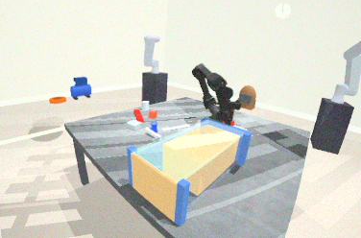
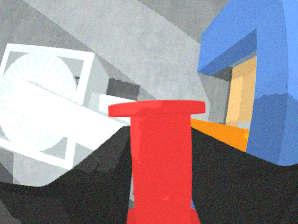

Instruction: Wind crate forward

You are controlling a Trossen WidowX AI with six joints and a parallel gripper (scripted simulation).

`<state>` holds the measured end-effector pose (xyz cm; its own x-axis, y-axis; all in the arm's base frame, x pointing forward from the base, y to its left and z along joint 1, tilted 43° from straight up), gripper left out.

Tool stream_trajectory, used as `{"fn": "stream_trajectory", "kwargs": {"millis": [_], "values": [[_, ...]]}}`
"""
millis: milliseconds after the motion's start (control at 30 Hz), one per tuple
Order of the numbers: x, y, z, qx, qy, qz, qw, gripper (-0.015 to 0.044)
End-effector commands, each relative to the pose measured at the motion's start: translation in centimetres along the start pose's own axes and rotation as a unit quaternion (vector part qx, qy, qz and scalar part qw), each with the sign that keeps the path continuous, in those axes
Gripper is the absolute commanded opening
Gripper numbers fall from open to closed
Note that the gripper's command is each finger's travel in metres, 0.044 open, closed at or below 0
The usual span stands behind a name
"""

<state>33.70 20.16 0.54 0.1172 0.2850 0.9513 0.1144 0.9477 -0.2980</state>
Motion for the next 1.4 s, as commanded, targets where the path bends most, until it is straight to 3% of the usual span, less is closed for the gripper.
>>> {"fn": "stream_trajectory", "kwargs": {"millis": [0,1367], "values": [[-0.6,1.1,-0.3,-0.001,-0.003,-0.006,1.000,0.0000],[-2.7,5.8,0.4,-0.001,-0.003,-0.008,1.000,0.0000]]}}
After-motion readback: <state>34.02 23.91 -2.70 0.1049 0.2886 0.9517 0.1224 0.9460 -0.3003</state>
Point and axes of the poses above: the point midway between the two fingers, 35 mm back from their tips, its own x axis back along the fingers, its own z axis across the jaws, y = z × x, the point moved 9 cm from there along x, back along the fingers, and after that the axes turned 7 degrees about -x, right-handed, at the moved point
